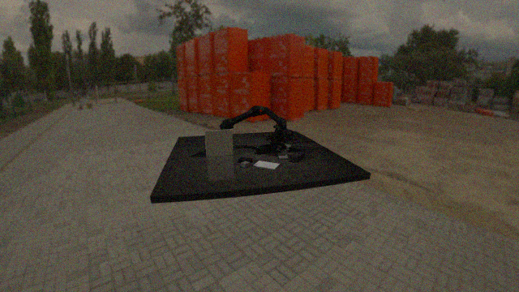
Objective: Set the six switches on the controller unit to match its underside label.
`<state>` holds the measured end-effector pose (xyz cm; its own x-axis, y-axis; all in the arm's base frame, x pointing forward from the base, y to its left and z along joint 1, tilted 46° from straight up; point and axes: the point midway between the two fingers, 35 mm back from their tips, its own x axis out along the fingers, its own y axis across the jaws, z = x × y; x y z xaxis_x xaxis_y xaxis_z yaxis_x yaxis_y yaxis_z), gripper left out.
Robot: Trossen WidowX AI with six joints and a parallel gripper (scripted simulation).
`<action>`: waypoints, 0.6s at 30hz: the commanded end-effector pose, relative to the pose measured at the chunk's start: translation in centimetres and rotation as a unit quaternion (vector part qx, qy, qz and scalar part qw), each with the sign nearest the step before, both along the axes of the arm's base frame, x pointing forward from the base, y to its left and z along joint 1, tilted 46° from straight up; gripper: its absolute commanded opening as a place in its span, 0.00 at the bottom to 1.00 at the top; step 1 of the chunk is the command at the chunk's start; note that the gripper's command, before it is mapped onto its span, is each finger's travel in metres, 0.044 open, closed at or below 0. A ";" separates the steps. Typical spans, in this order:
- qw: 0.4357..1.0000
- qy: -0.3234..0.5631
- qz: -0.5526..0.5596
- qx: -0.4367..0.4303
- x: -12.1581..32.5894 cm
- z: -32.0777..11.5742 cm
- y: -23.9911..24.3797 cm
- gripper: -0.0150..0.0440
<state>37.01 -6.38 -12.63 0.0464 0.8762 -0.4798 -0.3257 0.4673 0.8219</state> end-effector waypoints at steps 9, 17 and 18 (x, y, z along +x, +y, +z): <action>1.000 0.001 -0.002 0.003 -0.2 0.3 0.4 0.25; 1.000 0.001 -0.002 0.003 -0.3 0.5 0.6 0.25; 1.000 0.001 -0.002 0.003 -0.3 0.6 0.7 0.25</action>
<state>36.79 -5.87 -12.21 0.0459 0.8766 -0.4791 -0.3248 0.4666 0.8227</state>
